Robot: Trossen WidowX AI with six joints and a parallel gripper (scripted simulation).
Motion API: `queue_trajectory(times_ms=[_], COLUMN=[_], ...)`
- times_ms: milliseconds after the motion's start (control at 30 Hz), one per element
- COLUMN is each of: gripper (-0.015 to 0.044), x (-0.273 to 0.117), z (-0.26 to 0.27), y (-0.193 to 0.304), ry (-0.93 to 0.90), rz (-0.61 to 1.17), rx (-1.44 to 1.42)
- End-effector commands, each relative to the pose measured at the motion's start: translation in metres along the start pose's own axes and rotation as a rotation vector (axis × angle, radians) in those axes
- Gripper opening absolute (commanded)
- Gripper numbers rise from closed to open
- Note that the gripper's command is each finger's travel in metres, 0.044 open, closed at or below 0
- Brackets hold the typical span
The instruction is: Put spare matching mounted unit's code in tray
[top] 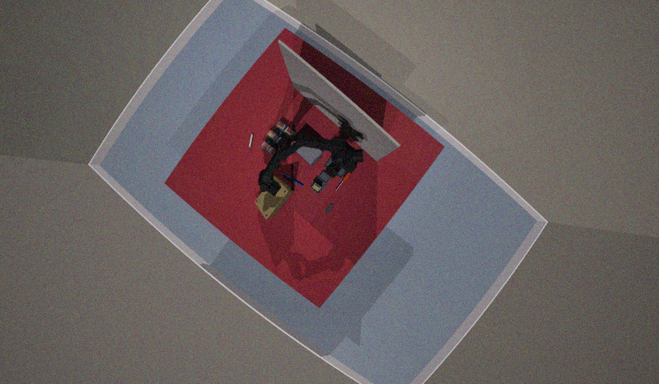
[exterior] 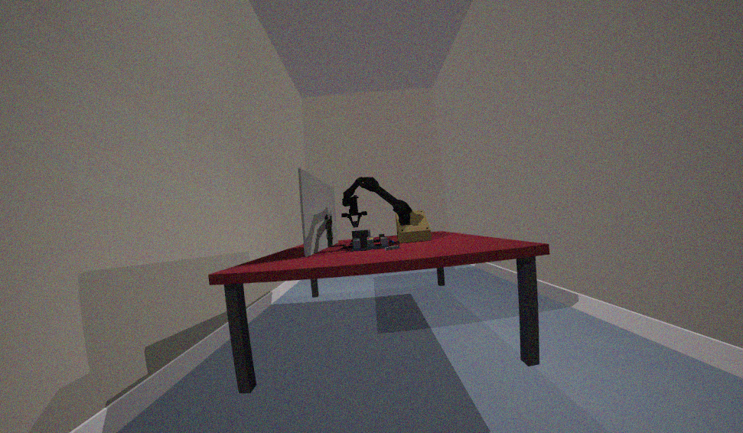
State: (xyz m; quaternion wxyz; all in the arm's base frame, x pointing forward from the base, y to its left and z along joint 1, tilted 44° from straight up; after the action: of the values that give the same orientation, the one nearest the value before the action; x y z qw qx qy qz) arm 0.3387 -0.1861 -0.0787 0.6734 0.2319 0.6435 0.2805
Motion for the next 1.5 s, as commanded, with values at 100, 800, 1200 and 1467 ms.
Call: queue_trajectory(times_ms=[100, 800, 1200, 1467], gripper=[0.0000, 0.0000, 0.0000, 0.0000], x=[0.007, 0.029, 0.042, 0.050], z=[0.000, 0.002, 0.002, 0.002], y=[-0.001, -0.001, -0.001, -0.001], ry=[-0.008, -0.008, -0.009, -0.009], rz=[0.002, 0.002, 0.002, 0.003], rx=[0.007, 0.007, 0.007, 0.007])
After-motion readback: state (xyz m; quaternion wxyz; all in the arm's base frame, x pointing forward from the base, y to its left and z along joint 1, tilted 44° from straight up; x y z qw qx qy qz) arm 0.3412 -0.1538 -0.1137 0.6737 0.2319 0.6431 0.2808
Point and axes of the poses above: the point midway between the two fingers, 35 mm back from their tips, its own x axis out along the fingers, its own z axis across the jaws, y = z × x, the point moved 3 cm from there along -x, back along the fingers, and after that the axes turned 4 degrees about -x, right-handed, at the moved point
